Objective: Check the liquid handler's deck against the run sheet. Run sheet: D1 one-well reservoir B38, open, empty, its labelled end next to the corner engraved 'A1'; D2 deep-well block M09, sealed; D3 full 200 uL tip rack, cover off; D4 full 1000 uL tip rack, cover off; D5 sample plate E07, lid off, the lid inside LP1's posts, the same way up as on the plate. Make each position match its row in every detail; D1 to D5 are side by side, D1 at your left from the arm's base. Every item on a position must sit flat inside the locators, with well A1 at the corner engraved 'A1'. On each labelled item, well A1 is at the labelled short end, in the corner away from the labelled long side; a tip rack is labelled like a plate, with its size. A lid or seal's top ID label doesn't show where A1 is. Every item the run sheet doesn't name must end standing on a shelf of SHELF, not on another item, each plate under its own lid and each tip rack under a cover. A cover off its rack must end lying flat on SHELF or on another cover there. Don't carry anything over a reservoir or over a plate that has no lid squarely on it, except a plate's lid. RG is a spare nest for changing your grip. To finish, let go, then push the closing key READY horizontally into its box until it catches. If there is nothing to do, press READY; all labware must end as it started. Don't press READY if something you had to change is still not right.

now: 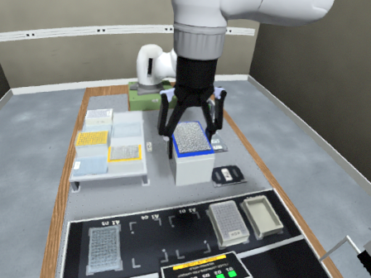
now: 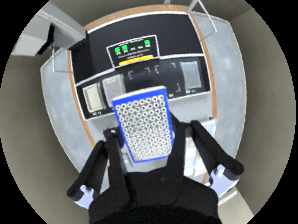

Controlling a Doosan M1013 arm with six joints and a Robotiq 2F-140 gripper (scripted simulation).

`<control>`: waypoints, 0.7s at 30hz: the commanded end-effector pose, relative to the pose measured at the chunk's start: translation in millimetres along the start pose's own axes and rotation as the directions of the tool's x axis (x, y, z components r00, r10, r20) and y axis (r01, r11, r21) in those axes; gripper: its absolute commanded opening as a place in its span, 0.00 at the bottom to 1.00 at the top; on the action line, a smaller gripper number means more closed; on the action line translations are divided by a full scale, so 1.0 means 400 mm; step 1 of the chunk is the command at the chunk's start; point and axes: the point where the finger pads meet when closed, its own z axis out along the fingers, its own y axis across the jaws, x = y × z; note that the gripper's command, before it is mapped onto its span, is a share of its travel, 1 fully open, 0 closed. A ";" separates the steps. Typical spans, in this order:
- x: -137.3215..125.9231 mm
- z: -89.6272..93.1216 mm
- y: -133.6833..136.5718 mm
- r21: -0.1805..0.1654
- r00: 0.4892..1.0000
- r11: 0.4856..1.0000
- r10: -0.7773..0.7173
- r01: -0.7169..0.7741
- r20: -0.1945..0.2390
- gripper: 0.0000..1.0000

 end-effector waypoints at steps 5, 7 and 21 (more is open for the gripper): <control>-0.089 -0.003 0.008 0.002 1.000 1.000 0.000 0.000 -0.010 0.10; -0.102 -0.003 0.007 0.002 1.000 1.000 0.001 -0.001 -0.010 0.10; -0.202 -0.002 0.007 0.002 1.000 1.000 0.001 -0.001 -0.010 0.10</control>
